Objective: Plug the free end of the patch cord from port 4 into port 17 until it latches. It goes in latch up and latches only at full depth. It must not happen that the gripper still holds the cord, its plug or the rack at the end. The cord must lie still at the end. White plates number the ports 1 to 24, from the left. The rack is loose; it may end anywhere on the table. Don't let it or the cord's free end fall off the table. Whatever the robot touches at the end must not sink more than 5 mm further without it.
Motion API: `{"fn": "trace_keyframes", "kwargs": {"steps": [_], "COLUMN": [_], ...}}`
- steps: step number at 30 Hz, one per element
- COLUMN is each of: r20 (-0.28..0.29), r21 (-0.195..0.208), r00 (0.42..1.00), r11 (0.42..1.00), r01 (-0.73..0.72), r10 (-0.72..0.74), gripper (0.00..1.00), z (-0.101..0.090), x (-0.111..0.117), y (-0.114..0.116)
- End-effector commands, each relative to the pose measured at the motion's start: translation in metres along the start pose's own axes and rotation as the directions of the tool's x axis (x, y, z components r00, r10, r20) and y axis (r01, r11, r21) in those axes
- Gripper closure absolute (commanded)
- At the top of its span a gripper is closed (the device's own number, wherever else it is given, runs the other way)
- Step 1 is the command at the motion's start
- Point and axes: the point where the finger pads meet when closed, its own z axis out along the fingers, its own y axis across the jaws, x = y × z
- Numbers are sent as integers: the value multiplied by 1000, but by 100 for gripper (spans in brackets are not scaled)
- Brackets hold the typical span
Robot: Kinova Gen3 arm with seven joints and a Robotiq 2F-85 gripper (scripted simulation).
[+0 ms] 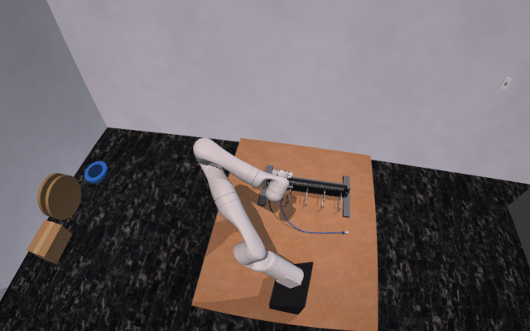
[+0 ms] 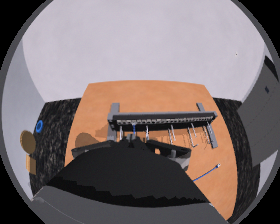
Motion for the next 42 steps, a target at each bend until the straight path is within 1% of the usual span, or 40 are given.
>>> {"fn": "trace_keyframes", "kwargs": {"steps": [1,7,11,15,20,22,28,32,36,42], "r20": [-8,-8,-8,-8,-8,-8,-15,-17,-18,-18], "r21": [3,3,5,5,6,6,3,2,2,1], "r00": [1000,1000,1000,1000,1000,1000,1000,1000,1000,1000], "r11": [1000,1000,1000,1000,1000,1000,1000,1000,1000,1000], "r01": [3,3,10,12,17,17,10,10,11,9], "r10": [-3,-3,-10,-12,-17,-17,-10,-10,-10,-9], "gripper": [100,100,100,100,100,100,100,100,100,100], "z": [-4,-4,-3,-3,-3,-3,-3,-3,-3,-3], "x": [2,2,4,4,4,4,6,7,7,7], "y": [-1,1,8,20,43,43,75,91,99,101]}}
